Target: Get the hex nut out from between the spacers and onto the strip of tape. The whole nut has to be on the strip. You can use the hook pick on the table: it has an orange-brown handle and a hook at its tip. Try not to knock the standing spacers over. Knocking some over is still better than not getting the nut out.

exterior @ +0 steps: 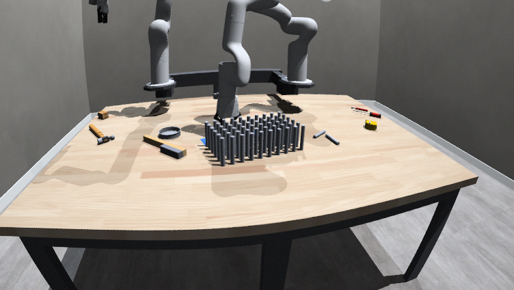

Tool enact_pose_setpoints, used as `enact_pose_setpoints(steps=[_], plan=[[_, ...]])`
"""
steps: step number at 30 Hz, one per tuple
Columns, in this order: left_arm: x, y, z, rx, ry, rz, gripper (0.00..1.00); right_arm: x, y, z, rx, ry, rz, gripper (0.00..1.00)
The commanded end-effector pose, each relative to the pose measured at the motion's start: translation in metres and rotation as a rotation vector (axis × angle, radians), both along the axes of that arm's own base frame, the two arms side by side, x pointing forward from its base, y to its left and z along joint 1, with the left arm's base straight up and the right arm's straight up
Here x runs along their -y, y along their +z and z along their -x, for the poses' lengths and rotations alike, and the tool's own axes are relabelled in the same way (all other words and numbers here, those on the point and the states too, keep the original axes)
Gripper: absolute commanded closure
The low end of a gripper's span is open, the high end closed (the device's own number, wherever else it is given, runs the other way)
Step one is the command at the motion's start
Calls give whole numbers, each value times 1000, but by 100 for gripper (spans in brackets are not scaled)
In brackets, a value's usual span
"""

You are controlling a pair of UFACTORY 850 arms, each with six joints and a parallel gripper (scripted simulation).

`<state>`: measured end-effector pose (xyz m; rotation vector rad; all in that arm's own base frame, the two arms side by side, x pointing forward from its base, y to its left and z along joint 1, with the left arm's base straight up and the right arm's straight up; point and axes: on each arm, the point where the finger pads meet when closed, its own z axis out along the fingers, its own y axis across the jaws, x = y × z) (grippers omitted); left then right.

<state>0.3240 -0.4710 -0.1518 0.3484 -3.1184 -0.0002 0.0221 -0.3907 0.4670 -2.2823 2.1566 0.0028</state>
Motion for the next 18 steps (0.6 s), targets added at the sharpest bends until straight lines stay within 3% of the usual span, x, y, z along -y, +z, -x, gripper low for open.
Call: enact_pose_setpoints(steps=[1, 18], plan=[[1, 1, -1, 1, 0, 1, 100, 0, 1, 0, 0, 0, 2, 0], [-2, 1, -19, 1, 0, 1, 100, 0, 1, 0, 0, 0, 2, 0]])
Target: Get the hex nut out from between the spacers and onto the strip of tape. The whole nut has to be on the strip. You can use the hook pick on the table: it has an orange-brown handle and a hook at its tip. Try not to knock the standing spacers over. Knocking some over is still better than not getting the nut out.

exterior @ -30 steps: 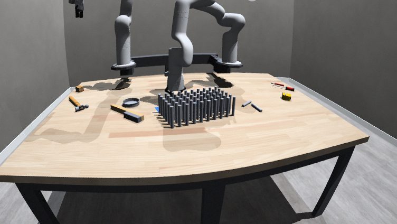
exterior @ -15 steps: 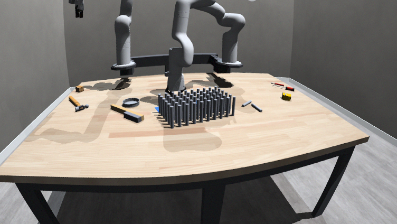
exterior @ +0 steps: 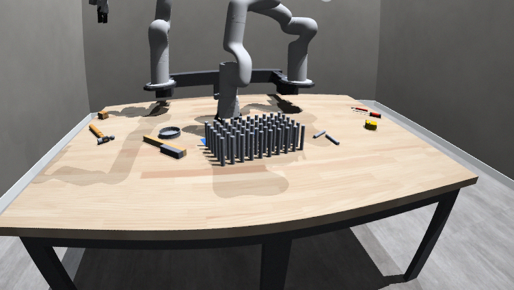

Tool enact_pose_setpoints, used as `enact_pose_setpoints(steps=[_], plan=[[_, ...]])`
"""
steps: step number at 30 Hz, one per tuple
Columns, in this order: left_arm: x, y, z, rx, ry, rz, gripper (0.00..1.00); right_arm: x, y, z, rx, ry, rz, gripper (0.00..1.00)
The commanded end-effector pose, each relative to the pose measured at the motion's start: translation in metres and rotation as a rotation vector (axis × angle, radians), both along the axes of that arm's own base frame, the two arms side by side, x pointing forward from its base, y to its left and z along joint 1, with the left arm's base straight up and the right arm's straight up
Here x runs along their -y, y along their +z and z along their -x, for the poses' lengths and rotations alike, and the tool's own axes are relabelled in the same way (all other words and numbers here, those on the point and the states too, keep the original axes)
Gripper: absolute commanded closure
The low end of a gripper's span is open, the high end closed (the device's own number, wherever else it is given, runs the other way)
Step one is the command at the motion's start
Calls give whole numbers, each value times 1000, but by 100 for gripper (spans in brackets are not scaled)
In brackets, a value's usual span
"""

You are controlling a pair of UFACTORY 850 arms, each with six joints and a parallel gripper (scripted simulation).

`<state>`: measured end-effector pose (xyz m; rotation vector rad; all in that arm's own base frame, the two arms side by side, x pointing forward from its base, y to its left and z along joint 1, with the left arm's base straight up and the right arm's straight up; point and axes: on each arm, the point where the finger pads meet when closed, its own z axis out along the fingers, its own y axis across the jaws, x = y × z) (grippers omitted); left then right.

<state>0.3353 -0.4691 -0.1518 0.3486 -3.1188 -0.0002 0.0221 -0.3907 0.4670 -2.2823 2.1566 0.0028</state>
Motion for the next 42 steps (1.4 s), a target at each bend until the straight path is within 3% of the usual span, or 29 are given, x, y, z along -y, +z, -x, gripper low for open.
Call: enact_pose_setpoints(steps=[1, 42], plan=[[-1, 1, -9, 1, 0, 1, 100, 0, 1, 0, 0, 0, 2, 0], [-1, -5, -13, 1, 0, 1, 100, 0, 1, 0, 0, 0, 2, 0]])
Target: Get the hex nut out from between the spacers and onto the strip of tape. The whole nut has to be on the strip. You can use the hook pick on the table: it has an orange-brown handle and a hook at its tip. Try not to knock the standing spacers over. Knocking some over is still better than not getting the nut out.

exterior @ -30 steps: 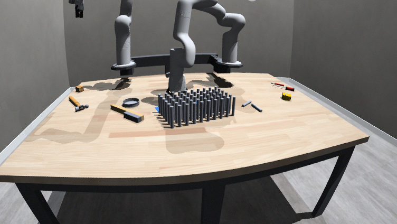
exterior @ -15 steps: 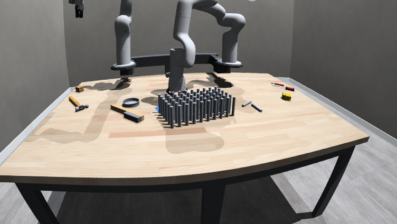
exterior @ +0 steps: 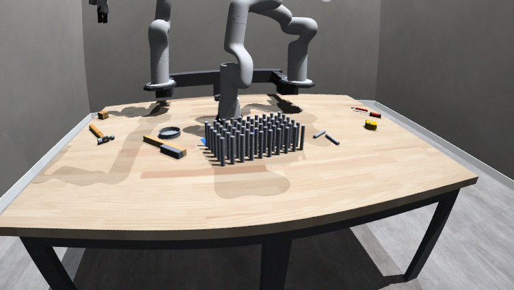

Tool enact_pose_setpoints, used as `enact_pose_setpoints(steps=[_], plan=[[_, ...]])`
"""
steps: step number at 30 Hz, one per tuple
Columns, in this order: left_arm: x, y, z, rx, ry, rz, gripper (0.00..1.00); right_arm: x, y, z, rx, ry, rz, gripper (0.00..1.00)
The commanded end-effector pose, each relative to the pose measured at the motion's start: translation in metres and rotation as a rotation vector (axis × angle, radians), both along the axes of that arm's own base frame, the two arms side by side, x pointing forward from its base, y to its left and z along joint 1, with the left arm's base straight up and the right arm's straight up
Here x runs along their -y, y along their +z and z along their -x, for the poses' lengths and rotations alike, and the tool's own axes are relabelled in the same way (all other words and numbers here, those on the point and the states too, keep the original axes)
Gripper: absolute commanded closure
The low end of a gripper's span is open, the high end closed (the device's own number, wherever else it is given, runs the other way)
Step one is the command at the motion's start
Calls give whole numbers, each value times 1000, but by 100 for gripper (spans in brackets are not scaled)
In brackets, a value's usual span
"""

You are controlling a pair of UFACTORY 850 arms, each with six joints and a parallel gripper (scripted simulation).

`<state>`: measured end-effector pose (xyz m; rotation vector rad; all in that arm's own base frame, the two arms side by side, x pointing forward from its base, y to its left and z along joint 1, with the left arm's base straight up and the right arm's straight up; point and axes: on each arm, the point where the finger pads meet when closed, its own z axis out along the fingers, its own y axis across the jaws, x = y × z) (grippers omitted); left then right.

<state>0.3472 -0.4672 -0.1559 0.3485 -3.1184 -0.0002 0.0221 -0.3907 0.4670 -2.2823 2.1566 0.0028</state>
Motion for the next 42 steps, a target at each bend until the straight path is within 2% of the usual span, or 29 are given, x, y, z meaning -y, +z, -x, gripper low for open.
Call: enact_pose_setpoints(steps=[1, 27, 42], plan=[[1, -1, -1, 1, 0, 1, 100, 0, 1, 0, 0, 0, 2, 0], [1, -3, 0, 1, 0, 1, 100, 0, 1, 0, 0, 0, 2, 0], [3, -3, 12, 1, 0, 1, 100, 0, 1, 0, 0, 0, 2, 0]])
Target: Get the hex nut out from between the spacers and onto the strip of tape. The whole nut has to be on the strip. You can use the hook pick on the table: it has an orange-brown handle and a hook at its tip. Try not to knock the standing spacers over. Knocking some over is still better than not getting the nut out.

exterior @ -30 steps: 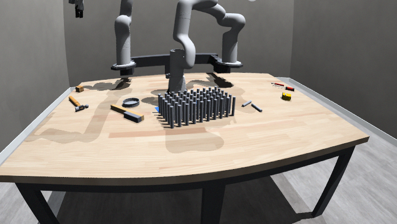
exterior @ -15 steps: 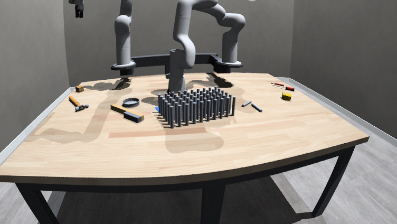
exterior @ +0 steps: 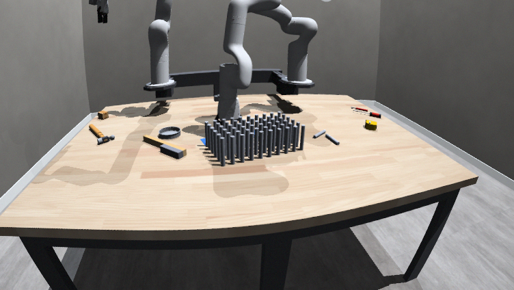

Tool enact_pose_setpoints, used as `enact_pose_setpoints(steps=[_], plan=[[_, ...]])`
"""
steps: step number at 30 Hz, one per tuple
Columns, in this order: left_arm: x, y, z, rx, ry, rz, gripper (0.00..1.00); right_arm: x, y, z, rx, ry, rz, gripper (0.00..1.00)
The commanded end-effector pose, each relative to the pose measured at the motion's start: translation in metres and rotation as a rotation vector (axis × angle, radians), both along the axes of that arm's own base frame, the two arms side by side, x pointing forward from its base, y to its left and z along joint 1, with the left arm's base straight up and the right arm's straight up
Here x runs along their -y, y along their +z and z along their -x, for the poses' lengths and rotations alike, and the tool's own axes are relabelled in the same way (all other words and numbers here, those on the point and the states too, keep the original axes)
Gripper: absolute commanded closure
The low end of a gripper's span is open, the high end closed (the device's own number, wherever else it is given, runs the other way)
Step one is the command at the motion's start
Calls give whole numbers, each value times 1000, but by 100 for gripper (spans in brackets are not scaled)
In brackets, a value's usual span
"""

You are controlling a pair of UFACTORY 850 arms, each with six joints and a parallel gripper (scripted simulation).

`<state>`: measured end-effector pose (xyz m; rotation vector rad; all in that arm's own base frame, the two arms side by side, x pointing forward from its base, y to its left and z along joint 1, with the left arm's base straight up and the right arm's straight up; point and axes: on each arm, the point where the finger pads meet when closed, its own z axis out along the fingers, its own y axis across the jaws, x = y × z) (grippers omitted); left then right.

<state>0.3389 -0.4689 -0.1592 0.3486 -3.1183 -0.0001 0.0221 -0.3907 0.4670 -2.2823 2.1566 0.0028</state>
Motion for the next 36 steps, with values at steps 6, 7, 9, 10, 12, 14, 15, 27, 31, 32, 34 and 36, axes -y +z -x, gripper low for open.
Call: enact_pose_setpoints(steps=[6, 7, 9, 10, 12, 14, 15, 27, 31, 32, 34, 36], plan=[[4, 1, 13, 1, 0, 1, 100, 0, 1, 0, 0, 0, 2, 0], [4, 1, 15, 1, 0, 1, 100, 0, 1, 0, 0, 0, 2, 0], [5, 1, 18, 1, 0, 1, 100, 0, 1, 0, 0, 0, 2, 0], [5, 1, 18, 1, 0, 1, 100, 0, 1, 0, 0, 0, 2, 0], [5, 1, 20, 1, 0, 1, 100, 0, 1, 0, 0, 0, 2, 0], [6, 1, 24, 1, 0, 1, 100, 0, 1, 0, 0, 0, 2, 0], [6, 1, 26, 1, 0, 1, 100, 0, 1, 0, 0, 0, 2, 0], [9, 1, 42, 1, 0, 1, 100, 0, 1, 0, 0, 0, 2, 0], [10, 1, 45, 1, 0, 1, 100, 0, 1, 0, 0, 0, 2, 0], [10, 1, 46, 1, 0, 1, 100, 0, 1, 0, 0, 0, 2, 0], [11, 1, 48, 1, 0, 1, 100, 0, 1, 0, 0, 0, 2, 0], [11, 1, 49, 1, 0, 1, 100, 0, 1, 0, 0, 0, 2, 0]])
